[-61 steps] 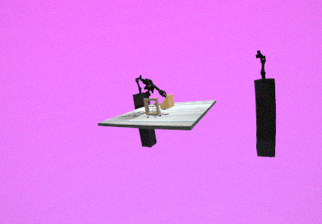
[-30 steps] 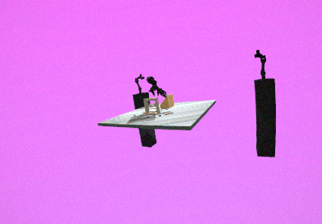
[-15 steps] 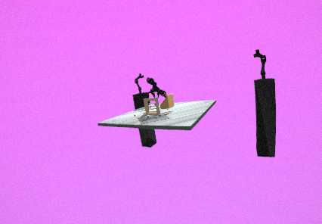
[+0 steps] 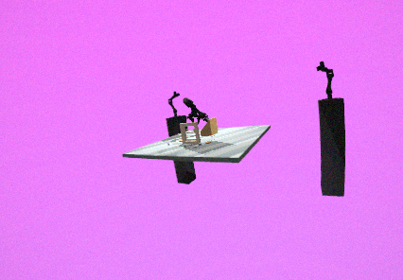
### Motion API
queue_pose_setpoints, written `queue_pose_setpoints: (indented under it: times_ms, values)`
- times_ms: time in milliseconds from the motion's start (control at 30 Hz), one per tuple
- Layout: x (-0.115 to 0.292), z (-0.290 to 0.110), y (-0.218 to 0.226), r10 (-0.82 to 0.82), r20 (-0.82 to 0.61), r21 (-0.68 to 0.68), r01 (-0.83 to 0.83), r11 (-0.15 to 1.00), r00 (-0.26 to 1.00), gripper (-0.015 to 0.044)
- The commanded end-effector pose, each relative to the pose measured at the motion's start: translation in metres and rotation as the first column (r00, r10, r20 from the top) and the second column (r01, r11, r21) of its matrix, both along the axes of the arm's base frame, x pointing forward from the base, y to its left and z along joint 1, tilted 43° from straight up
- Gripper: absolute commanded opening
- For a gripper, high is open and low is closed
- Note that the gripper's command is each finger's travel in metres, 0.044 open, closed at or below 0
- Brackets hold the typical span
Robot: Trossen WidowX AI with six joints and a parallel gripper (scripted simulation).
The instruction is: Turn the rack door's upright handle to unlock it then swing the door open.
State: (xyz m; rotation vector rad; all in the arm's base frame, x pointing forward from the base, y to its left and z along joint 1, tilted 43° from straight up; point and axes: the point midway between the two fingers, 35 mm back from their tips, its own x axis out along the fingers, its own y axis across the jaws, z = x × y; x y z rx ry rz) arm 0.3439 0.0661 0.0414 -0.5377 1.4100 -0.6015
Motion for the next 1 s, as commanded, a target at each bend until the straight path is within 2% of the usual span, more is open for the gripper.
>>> queue_pose_setpoints:
  times_ms: [0, 400, 633, 967]
  values:
    - [0.0, -0.004, -0.005, 0.003, 0.0, -0.005, -0.003, 1.0, 1.0, 0.0282]
    - [0.0, -0.016, -0.017, 0.003, 0.0, -0.007, -0.003, 1.0, 1.0, 0.0282]
    - [0.0, -0.016, -0.017, 0.003, 0.0, -0.007, -0.003, 1.0, 1.0, 0.0099]
    - [0.0, -0.016, -0.017, 0.003, 0.0, -0.007, -0.003, 1.0, 1.0, 0.0032]
